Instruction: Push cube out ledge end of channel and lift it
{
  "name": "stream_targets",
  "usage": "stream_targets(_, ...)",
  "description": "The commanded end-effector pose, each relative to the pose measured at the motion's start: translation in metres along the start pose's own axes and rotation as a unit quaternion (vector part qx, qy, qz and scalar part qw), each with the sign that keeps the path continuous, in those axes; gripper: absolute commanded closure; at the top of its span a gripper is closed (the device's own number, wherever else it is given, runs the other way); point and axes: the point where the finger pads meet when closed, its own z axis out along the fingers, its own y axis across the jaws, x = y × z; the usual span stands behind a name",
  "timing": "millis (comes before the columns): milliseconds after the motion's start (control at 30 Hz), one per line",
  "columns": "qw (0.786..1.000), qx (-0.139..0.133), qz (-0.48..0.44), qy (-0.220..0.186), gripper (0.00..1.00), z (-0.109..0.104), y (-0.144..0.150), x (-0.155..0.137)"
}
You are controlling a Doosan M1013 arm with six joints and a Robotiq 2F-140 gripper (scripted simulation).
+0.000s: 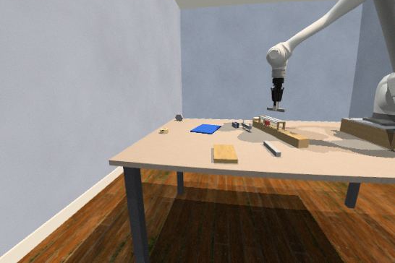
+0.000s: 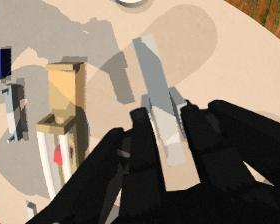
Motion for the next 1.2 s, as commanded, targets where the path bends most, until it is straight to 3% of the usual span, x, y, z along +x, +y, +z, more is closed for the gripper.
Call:
stream_targets(0, 1.000, 0.000, 0.000, 0.000, 1.00, 0.000, 0.000, 0.000)
stream_targets(267, 1.000, 0.000, 0.000, 0.000, 1.00, 0.000, 0.000, 0.000)
stream_targets(367, 1.000, 0.000, 0.009, 0.000, 1.00, 0.000, -0.017, -0.009)
stream_targets(500, 0.999, 0.000, 0.052, 0.000, 1.00, 0.000, -0.087, -0.058)
stream_targets(667, 0.992, 0.000, 0.130, 0.000, 1.00, 0.000, -0.145, -0.120)
stream_targets(733, 0.992, 0.000, 0.130, 0.000, 1.00, 0.000, -0.145, -0.120)
stream_targets(767, 0.990, 0.000, 0.144, 0.000, 1.00, 0.000, -0.176, -0.155)
stream_targets(1033, 0.983, 0.000, 0.181, 0.000, 1.00, 0.000, -0.247, -0.254)
stream_targets(1167, 0.983, 0.000, 0.181, 0.000, 1.00, 0.018, -0.254, -0.262)
